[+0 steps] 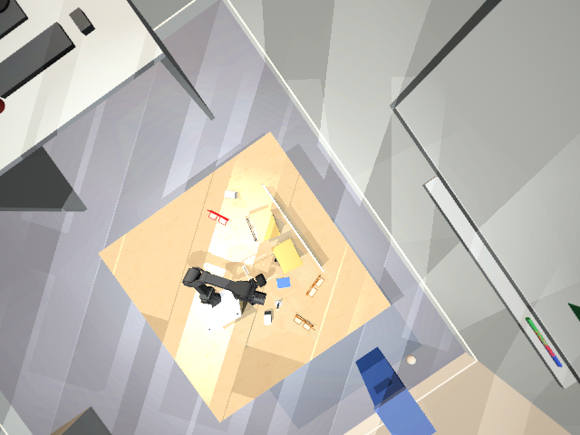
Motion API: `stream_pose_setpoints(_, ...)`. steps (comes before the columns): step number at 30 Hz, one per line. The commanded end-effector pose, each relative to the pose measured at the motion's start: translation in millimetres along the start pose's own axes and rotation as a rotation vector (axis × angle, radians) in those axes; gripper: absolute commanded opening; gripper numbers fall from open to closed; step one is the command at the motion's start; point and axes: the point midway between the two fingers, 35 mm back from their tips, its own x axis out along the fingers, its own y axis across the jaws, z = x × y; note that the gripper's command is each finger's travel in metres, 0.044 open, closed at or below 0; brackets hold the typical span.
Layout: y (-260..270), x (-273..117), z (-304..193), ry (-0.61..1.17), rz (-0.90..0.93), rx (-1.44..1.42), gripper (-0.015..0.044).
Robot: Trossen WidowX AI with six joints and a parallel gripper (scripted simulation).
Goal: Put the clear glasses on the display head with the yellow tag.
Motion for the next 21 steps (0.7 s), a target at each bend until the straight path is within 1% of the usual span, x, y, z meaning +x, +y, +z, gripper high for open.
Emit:
stream_pose_setpoints(1,-1.2,5.5,-0.3,0.006,-0.001,0.008,0.0)
stream_pose_setpoints(21,-1.1,23.3,-0.9,0.007,-0.001,0.008,0.0)
